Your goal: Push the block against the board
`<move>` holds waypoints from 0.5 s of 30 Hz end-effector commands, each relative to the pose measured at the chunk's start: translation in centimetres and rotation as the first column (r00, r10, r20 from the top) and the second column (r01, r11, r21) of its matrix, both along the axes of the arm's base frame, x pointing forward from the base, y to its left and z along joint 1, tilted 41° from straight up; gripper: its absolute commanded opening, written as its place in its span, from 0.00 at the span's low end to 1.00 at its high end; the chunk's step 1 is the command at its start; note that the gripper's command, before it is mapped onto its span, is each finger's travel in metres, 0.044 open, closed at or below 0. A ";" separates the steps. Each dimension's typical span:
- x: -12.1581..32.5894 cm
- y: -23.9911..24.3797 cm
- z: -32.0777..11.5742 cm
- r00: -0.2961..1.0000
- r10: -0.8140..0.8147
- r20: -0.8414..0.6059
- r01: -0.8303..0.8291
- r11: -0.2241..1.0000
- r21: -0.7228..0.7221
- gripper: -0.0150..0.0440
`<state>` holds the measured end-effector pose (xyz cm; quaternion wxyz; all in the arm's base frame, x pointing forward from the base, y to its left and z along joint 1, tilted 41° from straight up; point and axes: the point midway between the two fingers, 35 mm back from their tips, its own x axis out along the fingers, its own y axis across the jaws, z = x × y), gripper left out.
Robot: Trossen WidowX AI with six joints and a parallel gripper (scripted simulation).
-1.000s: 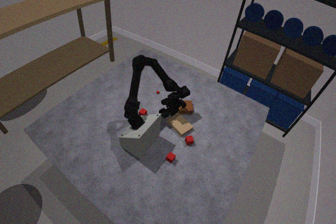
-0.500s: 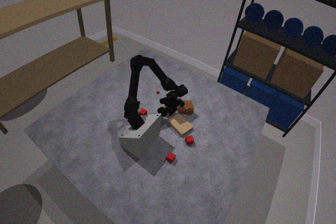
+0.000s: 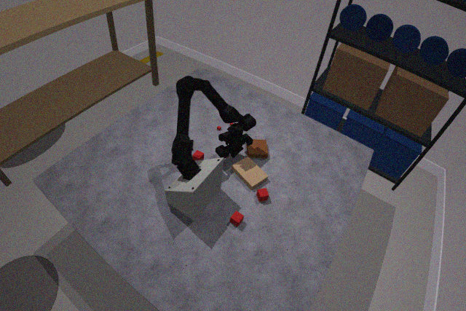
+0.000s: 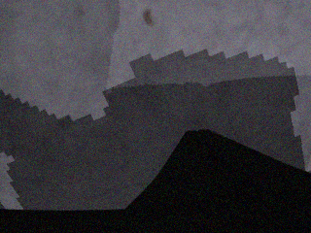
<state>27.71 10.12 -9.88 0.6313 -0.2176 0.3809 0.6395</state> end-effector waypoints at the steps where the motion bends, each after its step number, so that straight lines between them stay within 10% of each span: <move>1: 0.2 0.3 0.5 1.000 -0.006 0.004 0.006 1.000 0.003 0.25; 15: 0.4 -4.3 4.0 0.999 -0.046 -0.026 0.046 0.999 -0.010 0.25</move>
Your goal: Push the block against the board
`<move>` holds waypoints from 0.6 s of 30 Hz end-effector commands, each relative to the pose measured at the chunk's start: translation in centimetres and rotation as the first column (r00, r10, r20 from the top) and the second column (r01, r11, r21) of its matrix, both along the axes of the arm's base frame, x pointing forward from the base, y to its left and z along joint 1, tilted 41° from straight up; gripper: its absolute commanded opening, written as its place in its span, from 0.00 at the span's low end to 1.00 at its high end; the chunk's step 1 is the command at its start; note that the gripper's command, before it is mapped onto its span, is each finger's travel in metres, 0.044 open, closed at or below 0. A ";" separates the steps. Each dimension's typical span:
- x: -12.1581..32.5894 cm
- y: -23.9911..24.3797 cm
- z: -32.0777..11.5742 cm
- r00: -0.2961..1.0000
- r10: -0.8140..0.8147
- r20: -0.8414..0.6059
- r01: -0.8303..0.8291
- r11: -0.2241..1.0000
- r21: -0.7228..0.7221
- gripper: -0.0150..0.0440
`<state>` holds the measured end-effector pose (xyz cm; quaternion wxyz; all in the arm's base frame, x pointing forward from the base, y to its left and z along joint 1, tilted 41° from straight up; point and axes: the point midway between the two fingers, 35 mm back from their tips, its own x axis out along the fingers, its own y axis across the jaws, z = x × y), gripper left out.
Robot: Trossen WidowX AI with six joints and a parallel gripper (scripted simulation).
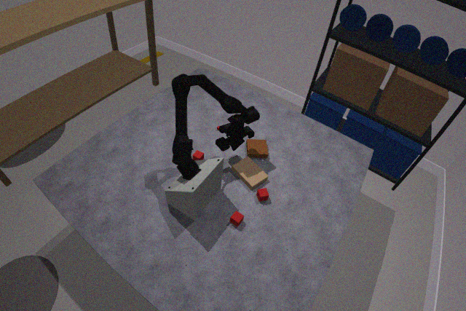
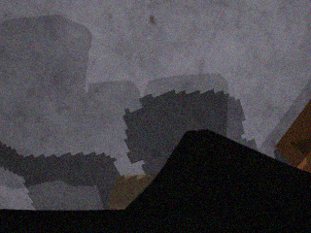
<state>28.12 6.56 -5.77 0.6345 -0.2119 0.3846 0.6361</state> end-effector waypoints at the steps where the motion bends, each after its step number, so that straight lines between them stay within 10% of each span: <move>1: -0.1 -1.2 -0.3 0.998 -0.059 -0.039 0.058 0.998 -0.018 0.25; 18: -3.2 -7.6 -4.5 0.797 -0.497 -0.345 0.456 0.868 -0.196 0.25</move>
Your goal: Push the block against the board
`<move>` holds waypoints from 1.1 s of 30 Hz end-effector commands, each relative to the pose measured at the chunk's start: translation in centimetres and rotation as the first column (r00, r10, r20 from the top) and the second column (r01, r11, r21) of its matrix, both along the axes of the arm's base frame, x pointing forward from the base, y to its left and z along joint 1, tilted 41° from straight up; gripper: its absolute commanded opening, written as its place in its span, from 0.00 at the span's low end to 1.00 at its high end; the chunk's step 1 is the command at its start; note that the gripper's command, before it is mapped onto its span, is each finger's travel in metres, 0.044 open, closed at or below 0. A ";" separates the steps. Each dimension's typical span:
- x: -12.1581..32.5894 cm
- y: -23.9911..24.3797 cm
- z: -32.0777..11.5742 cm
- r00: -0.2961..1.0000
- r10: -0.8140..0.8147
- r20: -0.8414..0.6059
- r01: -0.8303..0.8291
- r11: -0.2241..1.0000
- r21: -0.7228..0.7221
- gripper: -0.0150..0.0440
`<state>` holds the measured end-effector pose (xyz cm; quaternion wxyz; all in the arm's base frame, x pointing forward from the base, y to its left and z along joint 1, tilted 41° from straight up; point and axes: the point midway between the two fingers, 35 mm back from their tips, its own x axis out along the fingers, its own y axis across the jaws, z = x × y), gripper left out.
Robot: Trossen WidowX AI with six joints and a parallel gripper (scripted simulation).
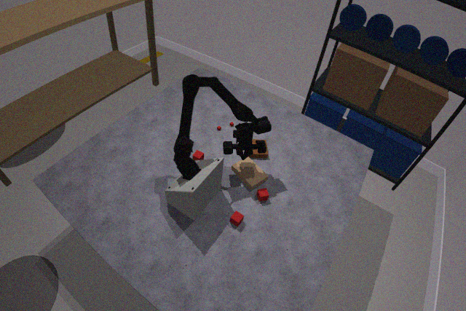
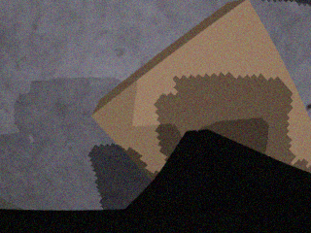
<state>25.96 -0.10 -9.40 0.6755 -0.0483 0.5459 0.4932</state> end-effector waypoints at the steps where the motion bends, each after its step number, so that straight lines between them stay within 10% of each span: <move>1: -1.2 -1.3 -1.0 0.990 -0.108 -0.093 0.107 0.994 -0.020 0.25; 33: -9.0 -6.8 -5.9 0.542 -0.665 -0.515 0.625 0.728 -0.283 0.25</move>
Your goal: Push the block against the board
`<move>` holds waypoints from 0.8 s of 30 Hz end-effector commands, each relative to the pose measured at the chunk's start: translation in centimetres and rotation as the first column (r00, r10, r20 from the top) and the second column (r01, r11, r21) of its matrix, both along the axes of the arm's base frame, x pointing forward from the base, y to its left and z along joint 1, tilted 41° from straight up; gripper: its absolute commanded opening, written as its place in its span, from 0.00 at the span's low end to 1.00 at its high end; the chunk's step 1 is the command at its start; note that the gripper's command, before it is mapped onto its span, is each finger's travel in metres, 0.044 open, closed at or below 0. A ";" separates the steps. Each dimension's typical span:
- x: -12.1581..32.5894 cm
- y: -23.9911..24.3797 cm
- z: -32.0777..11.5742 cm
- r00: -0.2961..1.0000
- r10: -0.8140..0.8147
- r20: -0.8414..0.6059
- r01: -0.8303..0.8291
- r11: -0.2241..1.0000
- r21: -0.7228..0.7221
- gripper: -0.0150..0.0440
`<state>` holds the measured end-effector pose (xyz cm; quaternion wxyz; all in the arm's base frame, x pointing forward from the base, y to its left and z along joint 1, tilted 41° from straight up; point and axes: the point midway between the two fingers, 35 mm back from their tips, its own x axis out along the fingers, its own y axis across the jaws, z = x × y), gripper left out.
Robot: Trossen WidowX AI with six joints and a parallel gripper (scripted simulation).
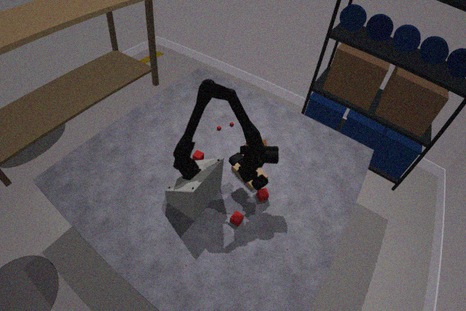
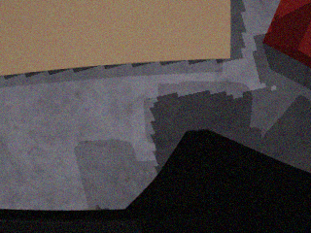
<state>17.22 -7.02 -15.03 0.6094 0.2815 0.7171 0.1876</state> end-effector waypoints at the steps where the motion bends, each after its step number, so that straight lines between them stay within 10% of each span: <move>1: -0.3 0.6 -0.8 1.000 -0.013 -0.016 0.013 1.000 0.000 0.25; 24: 1.2 3.2 -4.8 1.000 -0.013 -0.014 0.013 1.000 0.000 0.25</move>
